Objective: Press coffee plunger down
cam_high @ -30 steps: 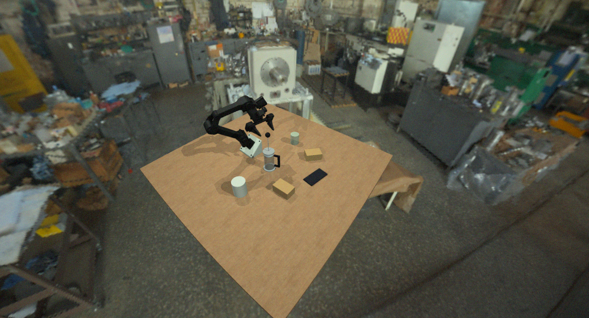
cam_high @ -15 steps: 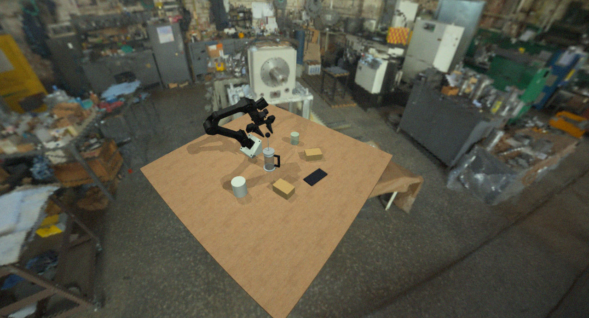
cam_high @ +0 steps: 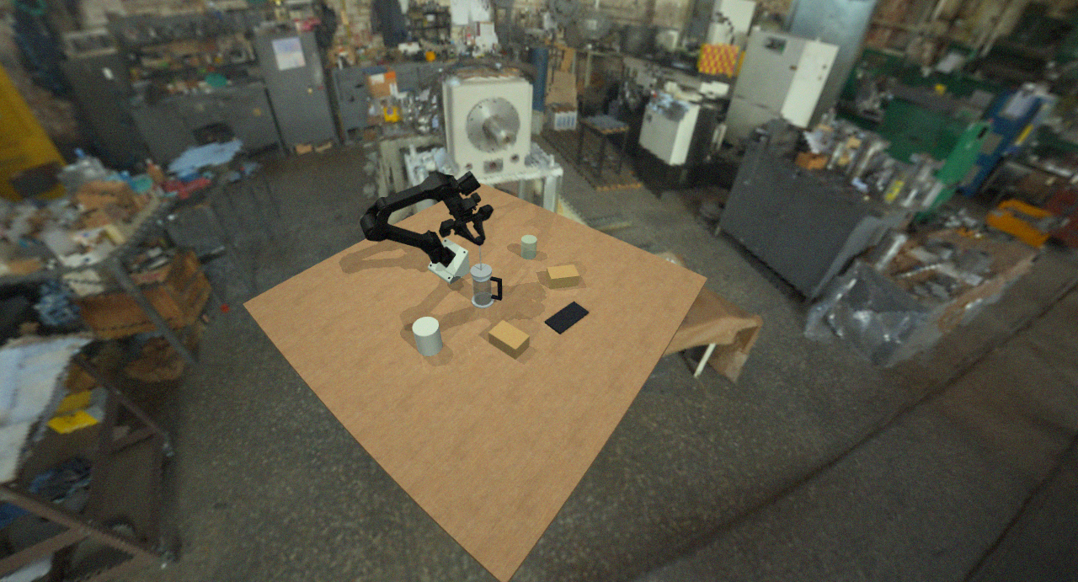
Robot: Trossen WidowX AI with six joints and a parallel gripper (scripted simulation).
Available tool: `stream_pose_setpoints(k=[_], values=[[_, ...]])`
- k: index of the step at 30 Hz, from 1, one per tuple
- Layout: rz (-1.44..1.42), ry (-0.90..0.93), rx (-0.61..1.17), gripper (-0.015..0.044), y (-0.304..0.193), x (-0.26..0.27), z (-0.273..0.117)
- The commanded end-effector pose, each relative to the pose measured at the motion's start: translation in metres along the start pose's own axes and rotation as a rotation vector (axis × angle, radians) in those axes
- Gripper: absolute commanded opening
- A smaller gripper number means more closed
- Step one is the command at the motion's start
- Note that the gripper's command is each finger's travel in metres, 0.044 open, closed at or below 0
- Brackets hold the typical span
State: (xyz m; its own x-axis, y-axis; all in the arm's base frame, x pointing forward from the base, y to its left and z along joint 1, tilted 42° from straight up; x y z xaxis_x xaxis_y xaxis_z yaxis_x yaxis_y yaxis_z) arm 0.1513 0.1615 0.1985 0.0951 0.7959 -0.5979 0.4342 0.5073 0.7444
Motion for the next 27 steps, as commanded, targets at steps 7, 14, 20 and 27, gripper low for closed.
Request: stream_pose_setpoints(k=[7,14,20,27], values=[[-0.004,0.001,0.001,0.0125,-0.008,0.0,0.006],[-0.004,0.002,0.004,0.0125,-0.018,0.0,0.012],[-0.004,0.004,0.006,0.0125,-0.026,-0.001,0.018],[-0.004,0.005,0.008,0.0125,-0.035,-0.001,0.024]])
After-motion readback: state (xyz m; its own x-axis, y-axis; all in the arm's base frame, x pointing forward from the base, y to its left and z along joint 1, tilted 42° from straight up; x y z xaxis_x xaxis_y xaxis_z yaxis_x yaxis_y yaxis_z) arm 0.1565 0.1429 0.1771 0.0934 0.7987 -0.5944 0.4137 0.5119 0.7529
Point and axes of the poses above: the point midway between the two fingers, 35 mm back from their tips, its own z axis out along the fingers, its own x axis across the jaws, y = z × x, the point moved 5 cm from there along -z, back along the fingers, and after that the axes turned 4 degrees about z, right-handed, at the moved point
